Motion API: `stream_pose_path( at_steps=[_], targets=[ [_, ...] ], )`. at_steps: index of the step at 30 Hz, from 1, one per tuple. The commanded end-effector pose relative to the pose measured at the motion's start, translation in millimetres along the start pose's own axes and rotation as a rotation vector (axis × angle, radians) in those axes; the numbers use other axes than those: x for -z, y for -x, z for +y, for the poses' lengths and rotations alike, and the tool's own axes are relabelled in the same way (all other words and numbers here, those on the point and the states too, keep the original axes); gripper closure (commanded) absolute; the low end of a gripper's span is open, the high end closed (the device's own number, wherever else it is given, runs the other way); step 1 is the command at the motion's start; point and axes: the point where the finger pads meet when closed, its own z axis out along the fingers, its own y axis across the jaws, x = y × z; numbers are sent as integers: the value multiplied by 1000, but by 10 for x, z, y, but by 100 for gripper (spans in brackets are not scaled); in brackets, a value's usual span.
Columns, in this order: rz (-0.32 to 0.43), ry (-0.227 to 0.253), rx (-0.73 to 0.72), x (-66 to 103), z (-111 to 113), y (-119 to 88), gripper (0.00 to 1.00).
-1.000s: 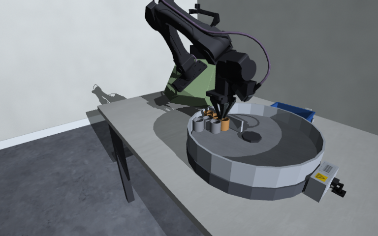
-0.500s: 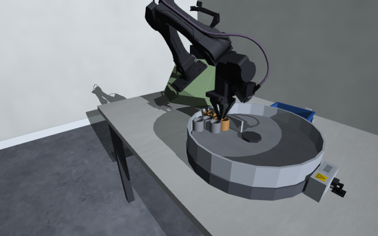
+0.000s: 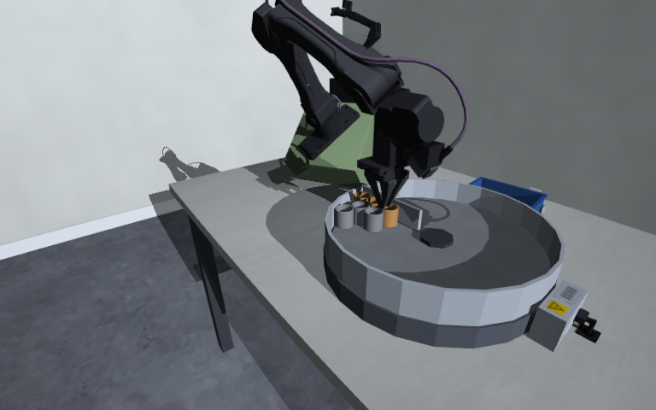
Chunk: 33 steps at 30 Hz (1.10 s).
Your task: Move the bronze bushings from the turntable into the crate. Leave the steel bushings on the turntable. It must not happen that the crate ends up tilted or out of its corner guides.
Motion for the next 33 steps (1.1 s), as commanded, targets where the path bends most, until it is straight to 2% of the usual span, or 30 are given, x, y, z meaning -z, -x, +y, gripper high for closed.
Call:
stream_pose_path(
  at_steps=[1, 18, 24, 33],
  targets=[
    [-59, 1, -24, 122, -41, 104, 85],
    [-59, 1, -24, 122, -41, 104, 85],
    [-76, -1, -37, 174, -89, 179, 85],
    [-56, 2, -21, 185, -89, 140, 85]
  ],
)
